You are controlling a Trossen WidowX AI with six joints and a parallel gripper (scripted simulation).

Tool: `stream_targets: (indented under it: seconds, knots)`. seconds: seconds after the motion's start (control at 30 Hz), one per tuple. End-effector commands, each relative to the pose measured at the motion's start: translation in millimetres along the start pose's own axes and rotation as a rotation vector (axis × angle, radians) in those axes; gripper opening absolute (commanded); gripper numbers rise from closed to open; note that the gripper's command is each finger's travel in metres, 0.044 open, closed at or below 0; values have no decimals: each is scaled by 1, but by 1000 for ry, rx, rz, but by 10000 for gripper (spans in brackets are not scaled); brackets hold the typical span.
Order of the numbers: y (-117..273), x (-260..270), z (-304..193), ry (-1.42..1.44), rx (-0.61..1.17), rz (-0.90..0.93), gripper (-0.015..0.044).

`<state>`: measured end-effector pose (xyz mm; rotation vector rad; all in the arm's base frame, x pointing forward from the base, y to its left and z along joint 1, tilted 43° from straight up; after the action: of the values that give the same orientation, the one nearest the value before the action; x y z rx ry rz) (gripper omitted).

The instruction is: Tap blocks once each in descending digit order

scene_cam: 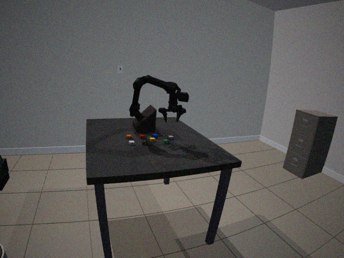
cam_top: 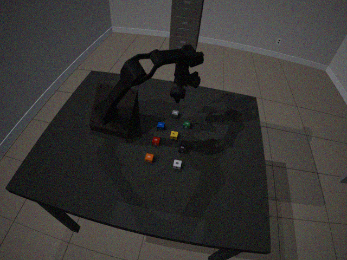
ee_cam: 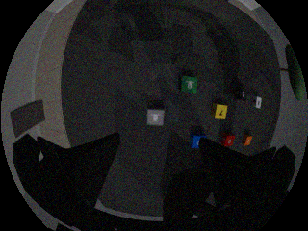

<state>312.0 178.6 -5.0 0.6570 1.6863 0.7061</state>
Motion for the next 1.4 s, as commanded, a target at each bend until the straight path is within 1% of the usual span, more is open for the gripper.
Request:
stream_targets:
  seconds: [0.0,0.1,0.17,0.93,1.03,1.27,1.37]
  knots:
    - [-2,-8,8,-3,8,0,400]
    - [-2,-50,40,-4,8,-2,400]
    - [-3,-62,47,-5,8,-4,400]
    - [-3,-62,47,-5,8,-4,400]
    - [-1,-75,37,-4,9,-5,400]
    - [-2,-130,-20,-2,12,-8,400]
    - [-3,-134,-26,-2,12,-8,400]
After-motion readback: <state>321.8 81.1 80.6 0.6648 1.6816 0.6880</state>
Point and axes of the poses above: the point midway between the two fingers, 35 mm back from their tips, its own y axis back along the fingers, its own x axis across the jaws, z = x × y, the point moved 6 cm from there along y, back along the fingers, and after that the axes turned 15 degrees about y, right-handed, at the moved point
